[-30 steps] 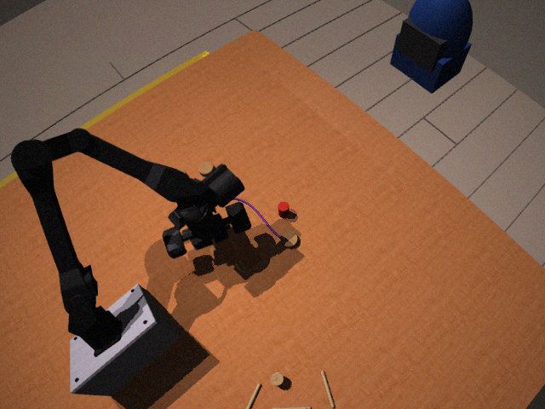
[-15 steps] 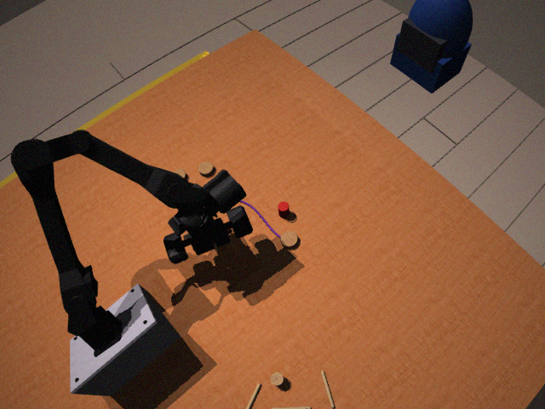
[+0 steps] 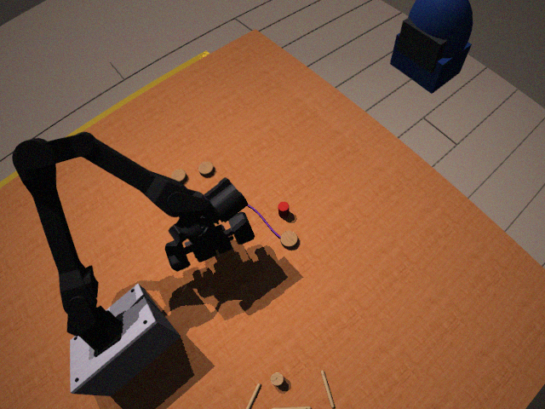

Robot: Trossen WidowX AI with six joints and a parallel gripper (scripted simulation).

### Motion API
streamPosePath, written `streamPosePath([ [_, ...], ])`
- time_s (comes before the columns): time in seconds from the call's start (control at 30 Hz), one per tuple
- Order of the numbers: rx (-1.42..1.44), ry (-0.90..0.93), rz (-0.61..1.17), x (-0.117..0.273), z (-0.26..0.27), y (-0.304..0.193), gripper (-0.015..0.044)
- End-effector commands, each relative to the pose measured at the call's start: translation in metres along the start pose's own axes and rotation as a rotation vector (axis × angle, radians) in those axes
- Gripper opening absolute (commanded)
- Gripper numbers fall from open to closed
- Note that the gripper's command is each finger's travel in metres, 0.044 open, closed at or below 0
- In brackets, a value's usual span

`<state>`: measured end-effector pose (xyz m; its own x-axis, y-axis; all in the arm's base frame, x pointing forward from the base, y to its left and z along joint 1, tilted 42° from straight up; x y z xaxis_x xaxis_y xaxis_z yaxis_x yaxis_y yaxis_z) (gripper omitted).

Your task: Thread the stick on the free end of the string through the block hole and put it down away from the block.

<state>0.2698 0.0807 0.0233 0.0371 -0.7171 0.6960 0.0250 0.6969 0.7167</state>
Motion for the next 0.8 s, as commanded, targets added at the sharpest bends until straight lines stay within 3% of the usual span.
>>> streamPosePath([
  [0.0, -0.004, 0.003, 0.004, -0.002, 0.003, -0.006, 0.0],
  [0.77, -0.021, -0.023, 0.015, 0.0, 0.01, -0.026, 0.0],
])
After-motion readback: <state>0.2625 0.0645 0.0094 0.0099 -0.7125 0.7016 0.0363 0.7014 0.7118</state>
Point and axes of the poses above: the point midway between the two fingers, 35 mm back from their tips, its own x axis back along the fingers, its own z axis across the jaws, y = z × x, the point moved 7 cm from there along x, back along the fingers, and after that the axes turned 10 degrees about x, right-handed, at the moved point
